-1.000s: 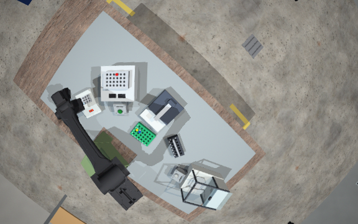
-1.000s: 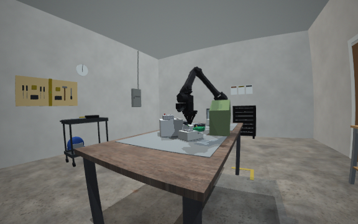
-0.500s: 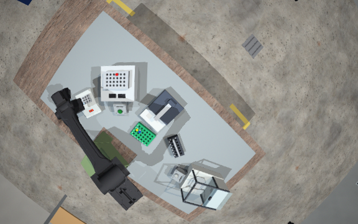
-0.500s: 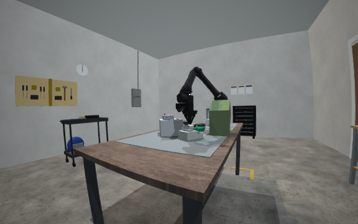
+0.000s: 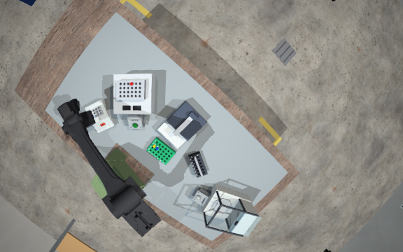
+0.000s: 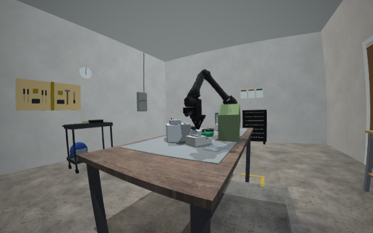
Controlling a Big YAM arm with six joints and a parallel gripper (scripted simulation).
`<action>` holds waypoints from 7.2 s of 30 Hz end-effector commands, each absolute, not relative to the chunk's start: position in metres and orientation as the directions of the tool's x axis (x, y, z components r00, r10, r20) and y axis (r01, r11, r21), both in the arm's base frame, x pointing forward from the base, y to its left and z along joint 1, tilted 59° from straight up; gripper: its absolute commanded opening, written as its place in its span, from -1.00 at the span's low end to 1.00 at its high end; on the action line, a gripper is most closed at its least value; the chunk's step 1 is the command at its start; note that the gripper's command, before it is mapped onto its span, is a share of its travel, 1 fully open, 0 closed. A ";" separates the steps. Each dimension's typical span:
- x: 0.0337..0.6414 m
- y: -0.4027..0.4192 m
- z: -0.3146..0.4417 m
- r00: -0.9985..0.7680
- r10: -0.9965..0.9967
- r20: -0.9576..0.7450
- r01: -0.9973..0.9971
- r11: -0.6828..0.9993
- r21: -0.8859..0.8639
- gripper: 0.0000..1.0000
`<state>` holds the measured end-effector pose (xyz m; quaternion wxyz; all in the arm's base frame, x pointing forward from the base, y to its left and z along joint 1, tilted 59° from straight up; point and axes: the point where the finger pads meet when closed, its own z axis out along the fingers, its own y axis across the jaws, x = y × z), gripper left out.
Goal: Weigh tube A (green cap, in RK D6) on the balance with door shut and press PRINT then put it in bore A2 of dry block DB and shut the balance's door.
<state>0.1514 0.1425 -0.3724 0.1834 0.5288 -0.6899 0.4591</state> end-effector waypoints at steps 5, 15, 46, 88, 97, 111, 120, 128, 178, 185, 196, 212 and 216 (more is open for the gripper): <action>0.154 0.139 -0.374 -0.384 -0.552 0.740 -0.898 0.039 -0.438 -0.82; 0.153 0.137 -0.372 -0.384 -0.551 0.741 -0.898 0.039 -0.437 -0.82; 0.155 0.142 -0.371 -0.390 -0.561 0.731 -0.896 0.046 -0.442 -0.82; 0.159 0.144 -0.385 -0.383 -0.570 0.727 -0.897 0.041 -0.441 -0.82; 0.159 0.140 -0.385 -0.382 -0.566 0.730 -0.898 0.039 -0.439 -0.82; 0.157 0.135 -0.383 -0.379 -0.560 0.737 -0.899 0.035 -0.436 -0.82; 0.156 0.132 -0.382 -0.378 -0.557 0.740 -0.900 0.033 -0.435 -0.82; 0.155 0.130 -0.381 -0.377 -0.554 0.742 -0.901 0.032 -0.434 -0.82; 0.154 0.124 -0.380 -0.374 -0.550 0.747 -0.902 0.028 -0.430 -0.82; 0.156 0.124 -0.382 -0.375 -0.554 0.744 -0.901 0.030 -0.432 -0.82; 0.157 0.119 -0.384 -0.374 -0.552 0.745 -0.902 0.029 -0.431 -0.82; 0.159 0.113 -0.387 -0.375 -0.552 0.745 -0.902 0.030 -0.432 -0.82; 0.158 0.110 -0.387 -0.373 -0.549 0.748 -0.902 0.028 -0.430 -0.82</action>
